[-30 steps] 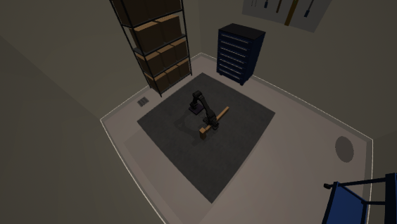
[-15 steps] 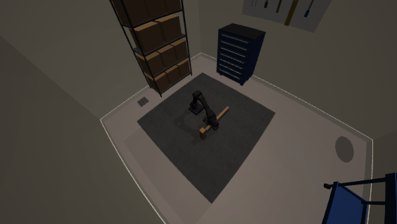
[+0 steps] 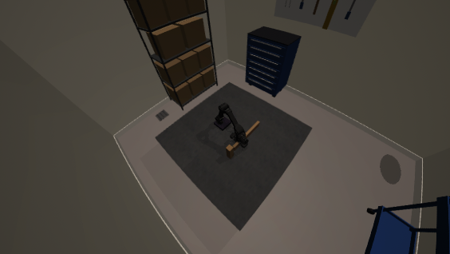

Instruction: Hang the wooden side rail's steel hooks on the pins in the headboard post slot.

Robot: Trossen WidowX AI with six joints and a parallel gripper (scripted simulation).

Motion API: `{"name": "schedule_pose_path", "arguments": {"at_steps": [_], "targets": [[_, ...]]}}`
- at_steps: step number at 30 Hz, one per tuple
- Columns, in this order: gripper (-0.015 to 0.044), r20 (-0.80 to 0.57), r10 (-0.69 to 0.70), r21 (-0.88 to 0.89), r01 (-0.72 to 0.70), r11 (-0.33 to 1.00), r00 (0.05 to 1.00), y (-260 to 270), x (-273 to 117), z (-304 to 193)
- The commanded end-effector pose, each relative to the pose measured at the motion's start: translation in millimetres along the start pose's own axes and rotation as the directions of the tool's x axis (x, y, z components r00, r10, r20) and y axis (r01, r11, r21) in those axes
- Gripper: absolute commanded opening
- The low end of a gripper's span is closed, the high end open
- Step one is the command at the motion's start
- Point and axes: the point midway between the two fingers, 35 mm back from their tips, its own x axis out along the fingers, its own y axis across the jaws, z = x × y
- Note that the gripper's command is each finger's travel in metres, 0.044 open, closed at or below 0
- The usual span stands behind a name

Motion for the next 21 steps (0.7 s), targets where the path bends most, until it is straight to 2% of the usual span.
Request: {"name": "schedule_pose_path", "arguments": {"at_steps": [1, 21], "targets": [[0.0000, 0.004, -0.012, -0.001, 0.012, 1.000, 1.000, -5.9, -0.3, 1.0], [0.0000, 0.004, -0.013, -0.001, 0.013, 1.000, 1.000, -14.5, -0.7, 1.1]]}}
